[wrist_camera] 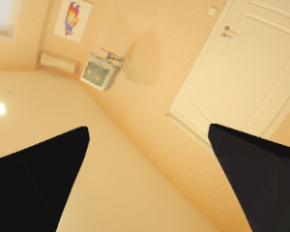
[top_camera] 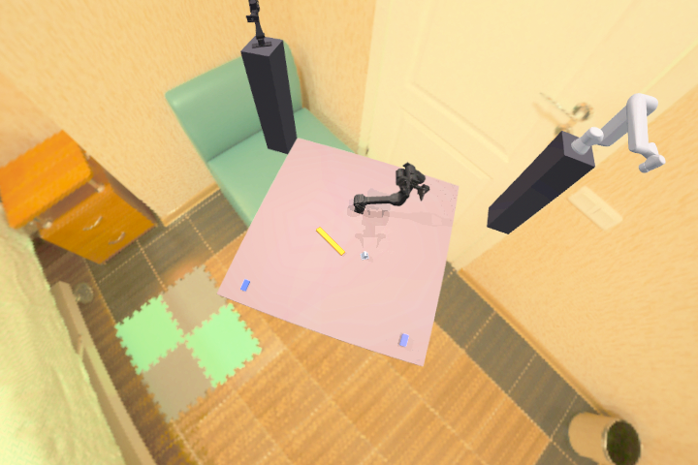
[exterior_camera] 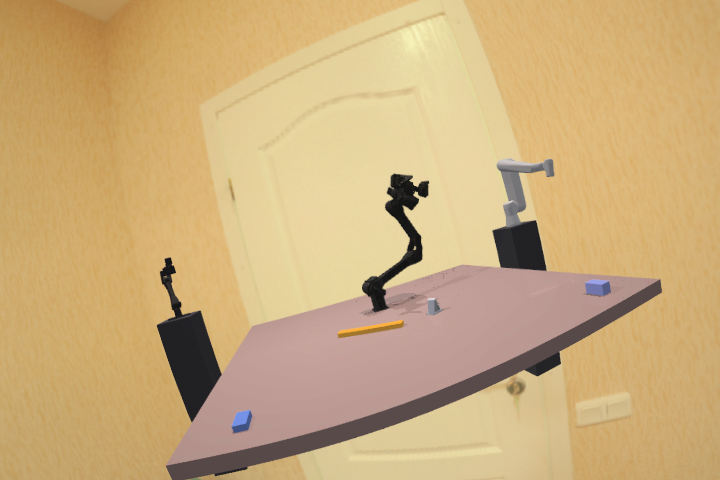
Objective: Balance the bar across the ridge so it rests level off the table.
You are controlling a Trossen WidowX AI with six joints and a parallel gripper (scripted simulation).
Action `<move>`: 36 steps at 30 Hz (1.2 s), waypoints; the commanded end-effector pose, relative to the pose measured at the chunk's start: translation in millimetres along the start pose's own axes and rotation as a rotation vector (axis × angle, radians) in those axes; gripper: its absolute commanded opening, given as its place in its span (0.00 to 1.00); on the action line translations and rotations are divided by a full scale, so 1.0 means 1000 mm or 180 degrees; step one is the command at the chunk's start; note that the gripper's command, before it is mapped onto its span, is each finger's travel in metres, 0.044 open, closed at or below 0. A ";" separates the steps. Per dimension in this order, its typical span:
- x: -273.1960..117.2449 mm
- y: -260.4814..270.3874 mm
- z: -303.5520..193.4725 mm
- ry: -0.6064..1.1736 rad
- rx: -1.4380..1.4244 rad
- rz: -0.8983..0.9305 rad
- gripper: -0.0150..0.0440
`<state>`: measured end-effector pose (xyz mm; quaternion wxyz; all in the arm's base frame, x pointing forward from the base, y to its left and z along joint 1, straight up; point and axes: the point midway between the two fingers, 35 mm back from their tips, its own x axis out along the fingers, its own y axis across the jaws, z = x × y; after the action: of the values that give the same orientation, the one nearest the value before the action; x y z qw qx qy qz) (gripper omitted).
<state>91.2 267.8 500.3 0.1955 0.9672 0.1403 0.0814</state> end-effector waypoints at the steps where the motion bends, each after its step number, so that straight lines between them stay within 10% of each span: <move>1: 0.000 0.001 -0.001 0.0010 0.0020 -0.0004 0.89; 36: -0.016 0.309 0.015 0.1444 0.4179 0.0134 0.79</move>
<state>135.4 17.3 613.8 -0.4093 0.8715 0.1975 0.1842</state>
